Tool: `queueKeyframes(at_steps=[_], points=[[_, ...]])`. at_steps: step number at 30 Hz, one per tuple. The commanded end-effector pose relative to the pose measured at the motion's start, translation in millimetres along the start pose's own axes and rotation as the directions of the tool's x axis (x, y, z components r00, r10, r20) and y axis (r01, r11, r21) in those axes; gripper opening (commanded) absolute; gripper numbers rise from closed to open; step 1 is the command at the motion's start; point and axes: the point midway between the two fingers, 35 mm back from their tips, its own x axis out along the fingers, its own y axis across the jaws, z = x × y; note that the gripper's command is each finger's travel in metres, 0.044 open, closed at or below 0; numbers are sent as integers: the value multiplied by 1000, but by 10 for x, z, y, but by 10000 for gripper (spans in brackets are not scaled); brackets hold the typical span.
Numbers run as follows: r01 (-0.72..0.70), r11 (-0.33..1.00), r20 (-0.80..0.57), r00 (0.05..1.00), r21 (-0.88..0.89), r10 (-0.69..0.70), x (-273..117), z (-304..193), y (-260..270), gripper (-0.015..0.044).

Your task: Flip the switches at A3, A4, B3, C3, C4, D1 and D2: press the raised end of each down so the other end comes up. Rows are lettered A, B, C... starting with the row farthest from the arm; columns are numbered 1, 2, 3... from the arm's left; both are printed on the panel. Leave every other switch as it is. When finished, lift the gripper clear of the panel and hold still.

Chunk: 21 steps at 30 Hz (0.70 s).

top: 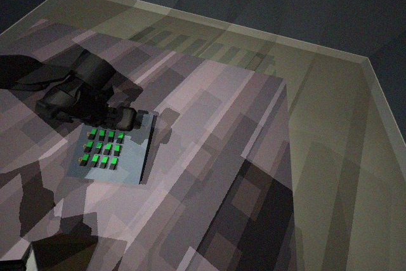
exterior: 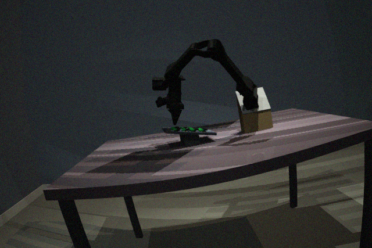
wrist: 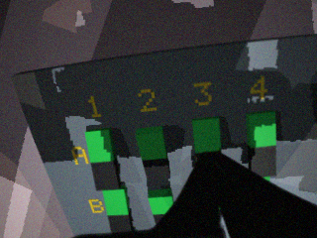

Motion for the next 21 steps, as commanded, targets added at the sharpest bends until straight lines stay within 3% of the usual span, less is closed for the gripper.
queueKeyframes(at_steps=[1,12,17,21], points=[[8,1000,42,999,-2,-8,-477,17,-22,0],[9,1000,43,999,-2,-9,-508,-174,-308,0],[8,1000,69,998,-2,-8,-176,-167,-308,0],[8,1000,70,998,-2,-8,-157,-167,-307,0]])
